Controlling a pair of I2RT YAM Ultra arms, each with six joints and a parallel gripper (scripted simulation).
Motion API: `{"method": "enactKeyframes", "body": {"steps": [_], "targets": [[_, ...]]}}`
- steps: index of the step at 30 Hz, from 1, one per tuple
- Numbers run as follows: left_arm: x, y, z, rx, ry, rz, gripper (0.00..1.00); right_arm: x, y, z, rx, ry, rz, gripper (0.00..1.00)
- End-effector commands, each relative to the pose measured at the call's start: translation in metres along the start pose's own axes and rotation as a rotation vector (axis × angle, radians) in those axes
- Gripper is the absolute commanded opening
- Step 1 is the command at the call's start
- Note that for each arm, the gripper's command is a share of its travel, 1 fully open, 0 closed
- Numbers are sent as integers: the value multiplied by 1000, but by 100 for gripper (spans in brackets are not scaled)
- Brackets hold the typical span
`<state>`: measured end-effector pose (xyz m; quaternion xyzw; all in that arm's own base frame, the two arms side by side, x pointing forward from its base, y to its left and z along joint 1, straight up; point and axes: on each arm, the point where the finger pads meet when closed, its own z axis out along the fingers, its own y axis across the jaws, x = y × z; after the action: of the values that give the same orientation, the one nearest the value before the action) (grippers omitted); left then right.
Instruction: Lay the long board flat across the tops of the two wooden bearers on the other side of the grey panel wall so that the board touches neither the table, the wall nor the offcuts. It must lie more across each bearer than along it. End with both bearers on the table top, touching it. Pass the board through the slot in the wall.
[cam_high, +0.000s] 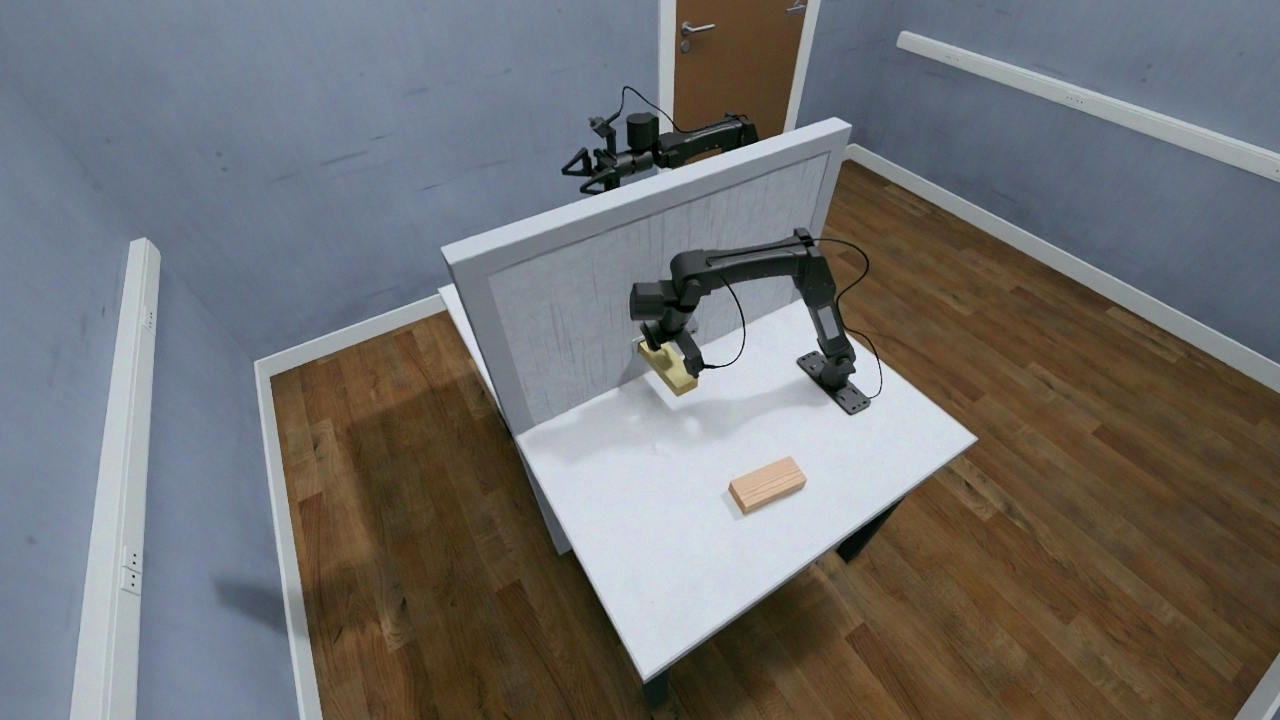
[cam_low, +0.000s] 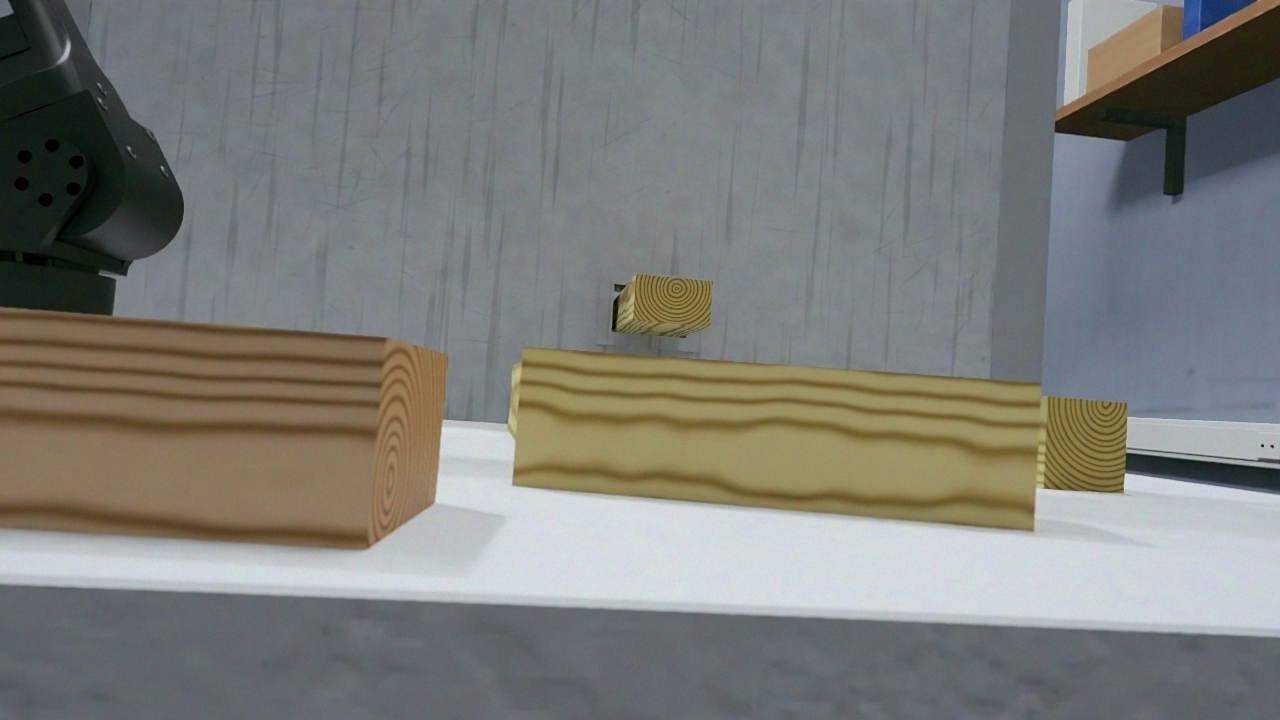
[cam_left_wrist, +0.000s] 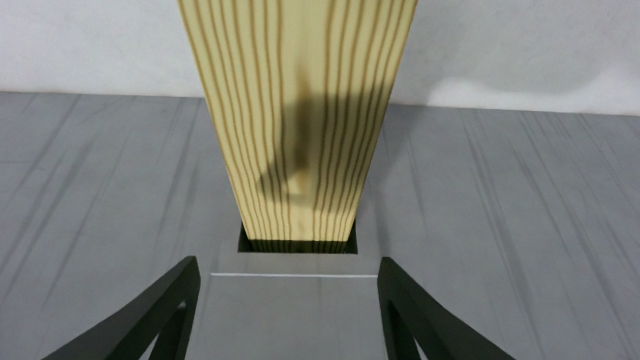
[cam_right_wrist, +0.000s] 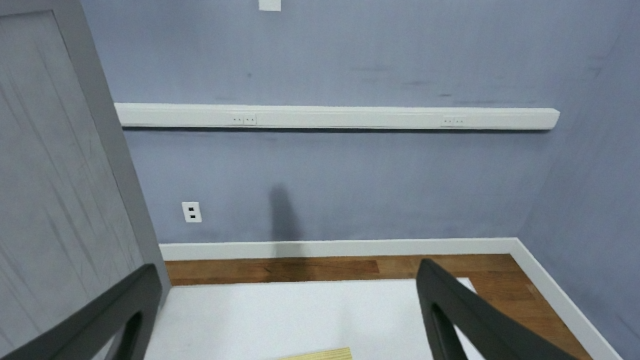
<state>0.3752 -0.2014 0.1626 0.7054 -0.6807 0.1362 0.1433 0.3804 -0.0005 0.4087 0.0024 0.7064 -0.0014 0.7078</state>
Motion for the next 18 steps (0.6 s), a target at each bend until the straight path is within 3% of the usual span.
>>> {"method": "enactKeyframes", "body": {"steps": [1,6,18], "targets": [[-15,-5,-15,10,103,47,72,-1,5,-3,-16,3,0,100],[-34,-5,-22,14,261,108,72,-1,5,-3,-16,3,0,100],[-81,-4,-27,32,357,51,72,-1,5,-3,-16,3,0,100]]}}
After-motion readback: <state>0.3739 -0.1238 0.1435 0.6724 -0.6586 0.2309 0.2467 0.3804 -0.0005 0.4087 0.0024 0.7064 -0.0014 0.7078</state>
